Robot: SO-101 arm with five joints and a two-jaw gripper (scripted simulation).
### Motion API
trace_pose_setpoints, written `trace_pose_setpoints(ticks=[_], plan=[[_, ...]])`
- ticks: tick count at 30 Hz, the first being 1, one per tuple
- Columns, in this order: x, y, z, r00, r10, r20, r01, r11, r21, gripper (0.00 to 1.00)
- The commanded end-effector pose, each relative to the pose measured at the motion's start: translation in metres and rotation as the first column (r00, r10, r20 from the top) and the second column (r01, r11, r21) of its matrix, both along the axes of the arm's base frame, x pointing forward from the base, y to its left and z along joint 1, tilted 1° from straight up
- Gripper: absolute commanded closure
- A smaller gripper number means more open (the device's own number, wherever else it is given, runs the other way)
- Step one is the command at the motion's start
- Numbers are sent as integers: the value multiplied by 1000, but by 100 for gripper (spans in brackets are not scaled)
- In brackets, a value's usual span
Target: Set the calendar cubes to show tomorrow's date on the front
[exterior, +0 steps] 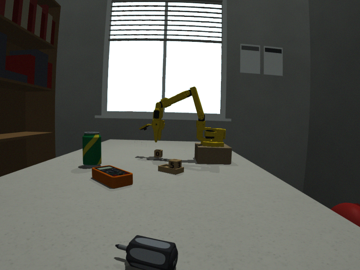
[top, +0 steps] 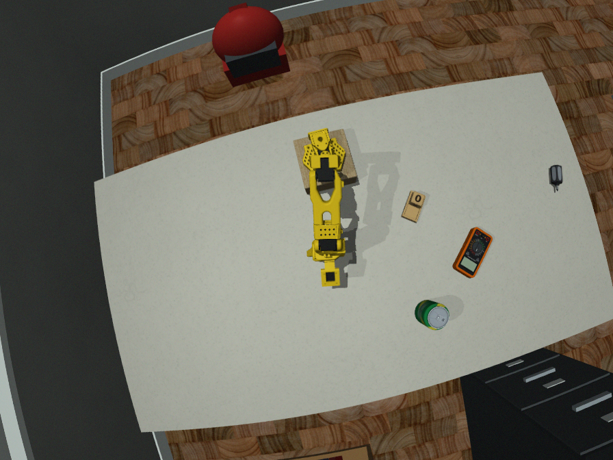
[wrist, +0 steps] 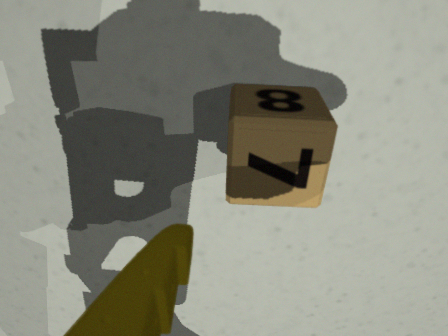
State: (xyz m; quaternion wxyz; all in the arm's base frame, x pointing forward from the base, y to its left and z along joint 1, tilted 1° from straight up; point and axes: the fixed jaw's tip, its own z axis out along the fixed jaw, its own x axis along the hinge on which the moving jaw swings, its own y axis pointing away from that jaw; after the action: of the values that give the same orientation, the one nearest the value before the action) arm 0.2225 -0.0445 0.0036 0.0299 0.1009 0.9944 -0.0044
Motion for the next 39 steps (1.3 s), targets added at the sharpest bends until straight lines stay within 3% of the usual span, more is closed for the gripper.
trace_pose_setpoints(ticks=[1, 39], plan=[[-3, 3, -11, 999, 3, -43, -2, 1000, 11, 65], [-3, 8, -18, 998, 8, -65, -7, 1000, 16, 65]])
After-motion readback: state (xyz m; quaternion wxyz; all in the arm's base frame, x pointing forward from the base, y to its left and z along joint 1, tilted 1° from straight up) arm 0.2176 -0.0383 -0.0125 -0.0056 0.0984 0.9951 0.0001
